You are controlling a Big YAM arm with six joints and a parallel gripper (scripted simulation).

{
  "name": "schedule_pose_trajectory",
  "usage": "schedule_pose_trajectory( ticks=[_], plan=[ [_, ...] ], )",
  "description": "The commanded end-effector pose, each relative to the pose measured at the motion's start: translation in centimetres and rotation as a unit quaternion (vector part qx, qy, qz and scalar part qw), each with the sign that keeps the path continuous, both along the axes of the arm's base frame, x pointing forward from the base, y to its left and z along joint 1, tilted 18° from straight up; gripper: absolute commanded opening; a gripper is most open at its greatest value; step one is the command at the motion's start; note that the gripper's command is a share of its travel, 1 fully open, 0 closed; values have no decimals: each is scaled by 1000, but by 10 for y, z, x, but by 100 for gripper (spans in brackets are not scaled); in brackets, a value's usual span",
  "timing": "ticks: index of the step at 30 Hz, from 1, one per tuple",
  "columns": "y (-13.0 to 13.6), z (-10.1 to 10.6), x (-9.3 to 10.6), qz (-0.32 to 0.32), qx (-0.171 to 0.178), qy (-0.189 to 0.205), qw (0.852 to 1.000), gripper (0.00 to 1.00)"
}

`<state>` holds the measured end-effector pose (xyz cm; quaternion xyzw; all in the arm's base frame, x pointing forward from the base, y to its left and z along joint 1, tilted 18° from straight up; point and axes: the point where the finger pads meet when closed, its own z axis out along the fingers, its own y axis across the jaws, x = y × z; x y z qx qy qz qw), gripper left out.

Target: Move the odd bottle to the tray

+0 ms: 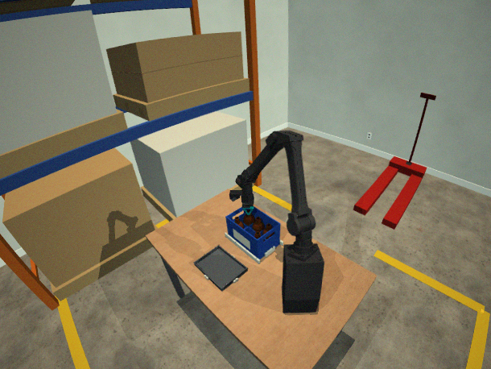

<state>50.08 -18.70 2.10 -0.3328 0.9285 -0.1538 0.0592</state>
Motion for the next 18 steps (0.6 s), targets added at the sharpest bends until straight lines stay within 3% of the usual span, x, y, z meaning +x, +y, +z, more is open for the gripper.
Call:
schedule_pose_trajectory(
  ticks=[1,8,10,11,13,18],
  plan=[
    [9,20,3,1,-2,-8,1000,61],
    [12,50,7,1,-6,-19,1000,61],
    [12,50,7,1,-6,-19,1000,61],
    [6,34,4,-5,-1,-2,1000,61],
    [14,54,-1,-1,-4,-12,1000,61],
    [17,80,6,1,-7,-25,1000,61]
  ],
)
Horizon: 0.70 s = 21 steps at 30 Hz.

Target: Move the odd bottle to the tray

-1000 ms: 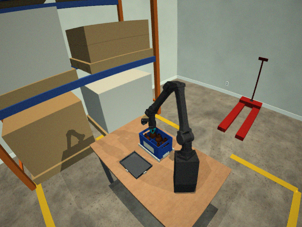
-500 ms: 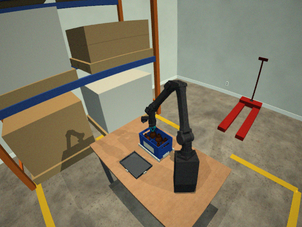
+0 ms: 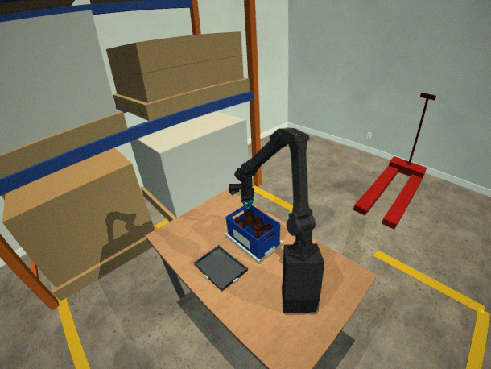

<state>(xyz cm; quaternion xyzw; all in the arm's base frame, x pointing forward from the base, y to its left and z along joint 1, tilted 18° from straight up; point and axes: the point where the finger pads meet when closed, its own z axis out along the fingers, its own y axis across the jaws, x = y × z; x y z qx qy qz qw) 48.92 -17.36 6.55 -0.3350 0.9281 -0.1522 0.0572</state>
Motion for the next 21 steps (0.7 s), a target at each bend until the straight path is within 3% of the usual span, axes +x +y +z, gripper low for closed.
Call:
schedule_pose_trajectory(
  ticks=[1,3,5,7,9,12,16,17,21],
  plan=[
    [4,38,17,-1,-8,-28,1000,61],
    [4,43,15,-2,-8,-28,1000,61],
    [3,26,13,-4,-3,-9,1000,61],
    [10,16,-6,-3,2,7,1000,61],
    [10,16,-6,-3,2,7,1000,61],
    [9,43,6,-1,-5,-19,1000,61],
    [7,29,5,-3,-1,-5,1000,61],
    [7,29,5,-3,-1,-5,1000,0],
    [7,29,5,-3,-1,-5,1000,0]
  ],
)
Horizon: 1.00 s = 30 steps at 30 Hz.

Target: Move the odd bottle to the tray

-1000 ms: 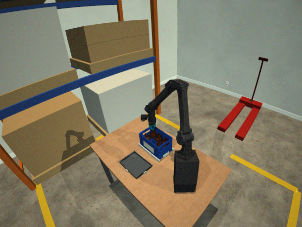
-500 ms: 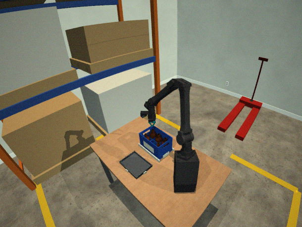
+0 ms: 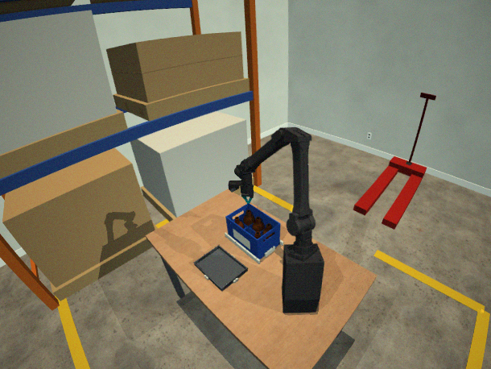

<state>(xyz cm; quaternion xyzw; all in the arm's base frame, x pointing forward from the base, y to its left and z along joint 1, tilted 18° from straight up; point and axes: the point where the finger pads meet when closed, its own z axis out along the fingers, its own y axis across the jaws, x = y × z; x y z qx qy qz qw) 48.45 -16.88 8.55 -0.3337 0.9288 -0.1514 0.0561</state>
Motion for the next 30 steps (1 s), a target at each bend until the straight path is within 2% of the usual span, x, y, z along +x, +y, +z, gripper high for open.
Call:
schedule_pose_trajectory(
  ticks=[1,30],
  plan=[
    [2,9,10,-1,-2,-6,1000,0],
    [6,7,11,1,-1,-4,1000,0]
  ],
)
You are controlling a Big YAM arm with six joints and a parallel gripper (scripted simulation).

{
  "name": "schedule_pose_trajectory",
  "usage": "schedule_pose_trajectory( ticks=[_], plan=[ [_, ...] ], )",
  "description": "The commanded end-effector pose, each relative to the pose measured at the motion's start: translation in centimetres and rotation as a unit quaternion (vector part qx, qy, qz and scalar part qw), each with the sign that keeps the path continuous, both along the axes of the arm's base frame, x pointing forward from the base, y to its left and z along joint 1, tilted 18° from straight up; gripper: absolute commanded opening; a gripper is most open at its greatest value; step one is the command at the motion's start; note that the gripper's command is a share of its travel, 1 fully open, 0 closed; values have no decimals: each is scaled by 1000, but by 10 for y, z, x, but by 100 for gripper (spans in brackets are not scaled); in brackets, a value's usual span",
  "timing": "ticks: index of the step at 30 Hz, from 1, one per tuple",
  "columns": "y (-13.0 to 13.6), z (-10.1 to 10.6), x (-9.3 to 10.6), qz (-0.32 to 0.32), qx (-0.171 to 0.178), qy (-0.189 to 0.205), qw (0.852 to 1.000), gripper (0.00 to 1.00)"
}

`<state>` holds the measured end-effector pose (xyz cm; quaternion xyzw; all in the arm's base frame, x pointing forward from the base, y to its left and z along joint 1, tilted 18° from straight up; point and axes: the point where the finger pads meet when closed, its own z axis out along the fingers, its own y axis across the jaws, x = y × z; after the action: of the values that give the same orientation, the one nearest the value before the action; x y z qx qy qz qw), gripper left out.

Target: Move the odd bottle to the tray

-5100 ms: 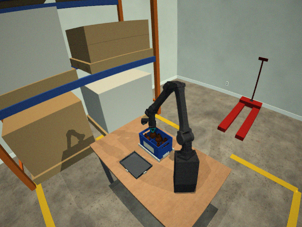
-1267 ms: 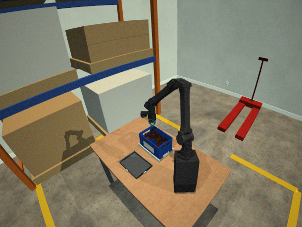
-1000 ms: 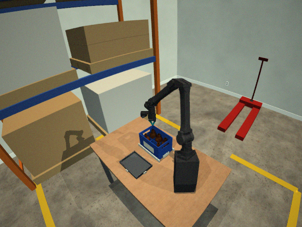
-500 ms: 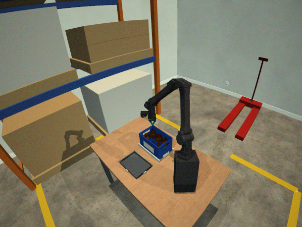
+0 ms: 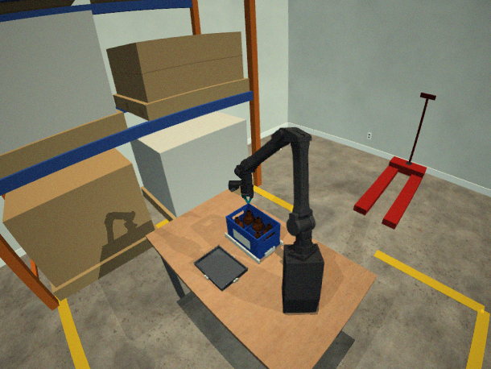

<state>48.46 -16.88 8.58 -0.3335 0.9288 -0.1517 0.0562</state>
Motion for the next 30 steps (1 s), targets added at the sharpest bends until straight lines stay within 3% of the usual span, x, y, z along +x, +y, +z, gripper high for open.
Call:
schedule_pose_trajectory(
  ticks=[1,4,5,7,9,10,11,12,19,21,30],
  plan=[
    [13,-3,8,1,1,4,1000,0],
    [60,-19,14,1,0,2,1000,0],
    [60,-19,13,1,1,4,1000,0],
    [88,-21,21,1,-1,-3,1000,0],
    [88,-21,21,1,-1,-3,1000,0],
    [93,-9,36,2,-2,-21,1000,0],
    [94,-9,36,2,-2,-20,1000,0],
    [80,-9,34,-12,-2,-20,1000,61],
    [81,-5,29,-12,-2,-22,1000,61],
    [95,-5,31,2,-1,-22,1000,61],
    [86,-5,30,-6,-1,-22,1000,61]
  ],
)
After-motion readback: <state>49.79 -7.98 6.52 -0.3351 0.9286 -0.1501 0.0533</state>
